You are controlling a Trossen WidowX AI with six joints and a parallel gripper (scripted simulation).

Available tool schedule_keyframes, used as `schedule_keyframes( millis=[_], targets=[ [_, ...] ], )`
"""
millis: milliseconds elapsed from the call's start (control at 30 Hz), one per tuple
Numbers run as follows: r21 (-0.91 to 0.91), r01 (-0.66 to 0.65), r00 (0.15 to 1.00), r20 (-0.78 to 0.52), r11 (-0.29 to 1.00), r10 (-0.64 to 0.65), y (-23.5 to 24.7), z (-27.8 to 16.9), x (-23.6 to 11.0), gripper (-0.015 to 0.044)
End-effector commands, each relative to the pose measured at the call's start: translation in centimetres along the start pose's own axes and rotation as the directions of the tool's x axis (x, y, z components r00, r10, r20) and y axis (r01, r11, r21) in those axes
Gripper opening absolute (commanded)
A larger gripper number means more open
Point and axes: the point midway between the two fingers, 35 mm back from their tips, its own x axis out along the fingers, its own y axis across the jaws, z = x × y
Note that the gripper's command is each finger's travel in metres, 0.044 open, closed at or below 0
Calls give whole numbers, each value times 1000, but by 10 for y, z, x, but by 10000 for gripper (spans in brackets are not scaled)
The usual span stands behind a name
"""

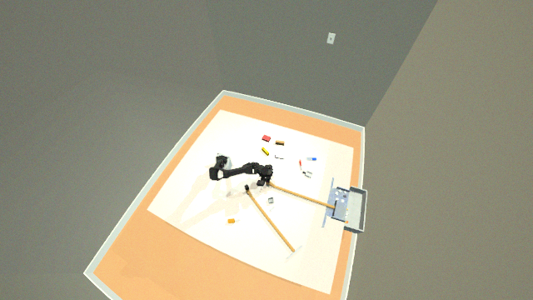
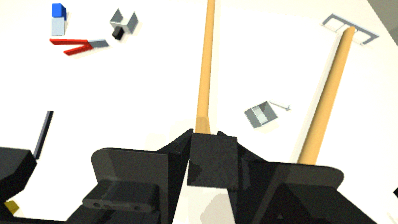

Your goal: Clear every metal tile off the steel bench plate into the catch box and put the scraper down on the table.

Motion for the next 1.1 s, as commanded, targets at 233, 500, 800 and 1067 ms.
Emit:
schedule_keyframes(
  millis=[233,500,800,1067],
  targets=[
    [9,2,1000,22,1000,-2,-2,-9,-16,0],
    [9,1,1000,23,1000,-2,-2,-19,-23,0],
    [8,1,1000,24,1000,-1,-2,-32,-31,0],
    [8,1,1000,25,1000,-1,-3,-43,-37,0]
  ],
)
